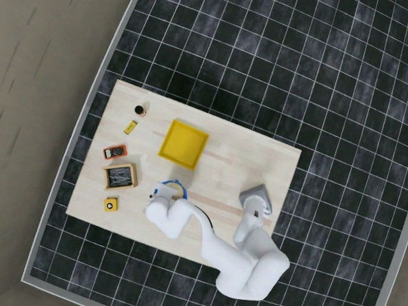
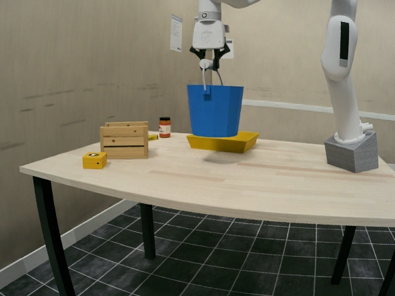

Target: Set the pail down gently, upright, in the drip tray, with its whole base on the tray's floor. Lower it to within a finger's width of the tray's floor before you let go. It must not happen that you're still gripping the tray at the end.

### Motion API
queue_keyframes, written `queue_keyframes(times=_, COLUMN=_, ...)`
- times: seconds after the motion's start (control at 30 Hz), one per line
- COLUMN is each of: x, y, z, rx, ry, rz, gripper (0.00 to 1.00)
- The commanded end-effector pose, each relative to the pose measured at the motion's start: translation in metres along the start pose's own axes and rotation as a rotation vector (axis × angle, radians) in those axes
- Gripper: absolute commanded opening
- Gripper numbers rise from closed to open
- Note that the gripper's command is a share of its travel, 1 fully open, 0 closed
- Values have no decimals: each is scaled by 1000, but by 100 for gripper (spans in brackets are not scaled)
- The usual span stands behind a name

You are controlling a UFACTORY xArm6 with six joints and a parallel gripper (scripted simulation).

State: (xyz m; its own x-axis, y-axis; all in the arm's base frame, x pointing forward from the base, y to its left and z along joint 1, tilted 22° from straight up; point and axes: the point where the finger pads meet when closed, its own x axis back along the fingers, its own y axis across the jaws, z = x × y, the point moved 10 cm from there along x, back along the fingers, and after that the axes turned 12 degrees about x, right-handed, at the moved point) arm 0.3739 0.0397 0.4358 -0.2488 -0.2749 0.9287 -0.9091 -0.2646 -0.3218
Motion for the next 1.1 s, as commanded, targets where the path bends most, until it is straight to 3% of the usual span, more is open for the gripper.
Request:
queue_keyframes(times=0.0, x=2, y=-1, z=2, rx=1, ry=1, rz=5, gripper=0)
queue_keyframes(times=1.07, x=2, y=2, z=33, rx=1, ry=2, rz=5, gripper=0)
